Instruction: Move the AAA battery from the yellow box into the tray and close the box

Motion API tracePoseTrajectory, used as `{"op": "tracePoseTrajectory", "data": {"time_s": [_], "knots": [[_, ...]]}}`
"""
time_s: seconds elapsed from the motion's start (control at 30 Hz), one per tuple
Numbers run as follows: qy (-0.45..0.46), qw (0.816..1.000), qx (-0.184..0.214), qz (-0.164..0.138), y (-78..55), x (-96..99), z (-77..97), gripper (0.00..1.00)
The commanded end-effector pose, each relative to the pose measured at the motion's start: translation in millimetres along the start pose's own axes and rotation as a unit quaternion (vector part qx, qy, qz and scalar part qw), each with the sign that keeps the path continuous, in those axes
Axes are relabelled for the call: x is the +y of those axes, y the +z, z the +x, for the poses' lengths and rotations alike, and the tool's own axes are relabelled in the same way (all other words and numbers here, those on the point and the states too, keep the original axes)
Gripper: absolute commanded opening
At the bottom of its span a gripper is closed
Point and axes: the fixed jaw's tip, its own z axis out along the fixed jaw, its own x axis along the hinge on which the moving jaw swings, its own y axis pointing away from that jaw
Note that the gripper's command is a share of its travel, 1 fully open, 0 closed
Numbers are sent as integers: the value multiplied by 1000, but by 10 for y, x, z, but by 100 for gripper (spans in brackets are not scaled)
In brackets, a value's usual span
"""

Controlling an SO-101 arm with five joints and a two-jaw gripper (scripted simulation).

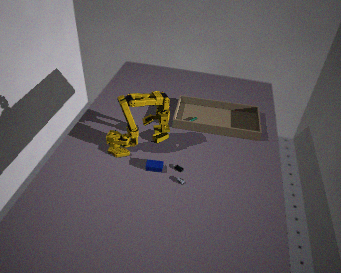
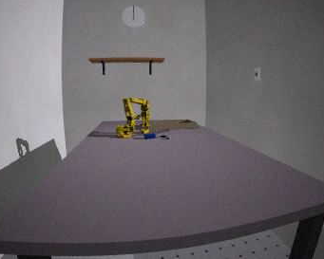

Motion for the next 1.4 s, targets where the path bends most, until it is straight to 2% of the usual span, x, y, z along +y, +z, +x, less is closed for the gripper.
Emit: {"op": "tracePoseTrajectory", "data": {"time_s": [0.0, 0.57, 1.37], "knots": [[-1, 1000, 13, 4, 10, 2, 40, 21], [-1, 1000, 13, 4, 134, 2, 37, 21], [-1, 1000, 13, 4, 166, 2, 35, 21]]}}
